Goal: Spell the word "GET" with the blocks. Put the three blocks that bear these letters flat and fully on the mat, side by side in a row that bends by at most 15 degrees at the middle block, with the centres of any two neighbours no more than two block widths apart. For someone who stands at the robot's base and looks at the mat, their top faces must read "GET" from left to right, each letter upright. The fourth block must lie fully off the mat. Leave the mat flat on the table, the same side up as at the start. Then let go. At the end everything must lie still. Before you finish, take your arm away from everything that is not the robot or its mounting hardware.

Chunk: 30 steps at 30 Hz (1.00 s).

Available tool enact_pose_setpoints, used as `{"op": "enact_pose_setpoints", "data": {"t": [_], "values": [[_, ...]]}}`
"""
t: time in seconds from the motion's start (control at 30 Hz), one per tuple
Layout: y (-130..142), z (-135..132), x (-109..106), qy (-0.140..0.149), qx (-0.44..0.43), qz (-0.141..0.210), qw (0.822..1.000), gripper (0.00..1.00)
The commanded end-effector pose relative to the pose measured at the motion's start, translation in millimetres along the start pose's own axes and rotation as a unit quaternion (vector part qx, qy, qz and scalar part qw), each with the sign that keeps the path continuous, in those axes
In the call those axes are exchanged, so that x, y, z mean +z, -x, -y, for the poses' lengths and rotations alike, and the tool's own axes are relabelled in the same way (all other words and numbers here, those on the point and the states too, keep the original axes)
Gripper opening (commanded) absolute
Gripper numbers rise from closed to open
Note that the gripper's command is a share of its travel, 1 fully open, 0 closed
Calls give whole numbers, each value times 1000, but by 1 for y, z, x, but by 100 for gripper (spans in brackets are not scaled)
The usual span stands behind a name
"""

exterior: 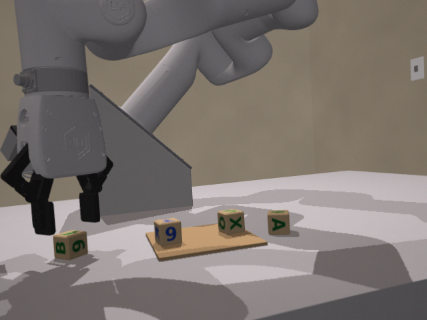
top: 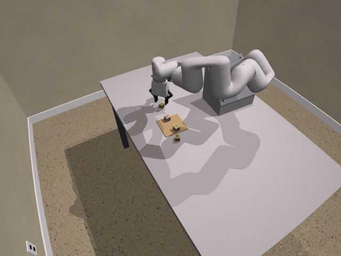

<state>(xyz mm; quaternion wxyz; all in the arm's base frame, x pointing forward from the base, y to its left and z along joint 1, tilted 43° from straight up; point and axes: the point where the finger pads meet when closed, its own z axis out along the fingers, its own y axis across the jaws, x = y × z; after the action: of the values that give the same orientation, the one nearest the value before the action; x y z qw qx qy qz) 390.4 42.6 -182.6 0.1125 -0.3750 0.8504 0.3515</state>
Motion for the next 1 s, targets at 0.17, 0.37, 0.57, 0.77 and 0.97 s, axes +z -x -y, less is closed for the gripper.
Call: {"op": "enact_pose_setpoints", "data": {"t": [0.17,0.37,0.57,0.77,0.97], "values": [[0,2,8,-2,0,0,1000,69],[0,2,20,-2,0,0,1000,69],[0,2,27,-2,0,0,1000,69],[0,2,31,-2,0,0,1000,69],[0,2,31,-2,0,0,1000,69]]}}
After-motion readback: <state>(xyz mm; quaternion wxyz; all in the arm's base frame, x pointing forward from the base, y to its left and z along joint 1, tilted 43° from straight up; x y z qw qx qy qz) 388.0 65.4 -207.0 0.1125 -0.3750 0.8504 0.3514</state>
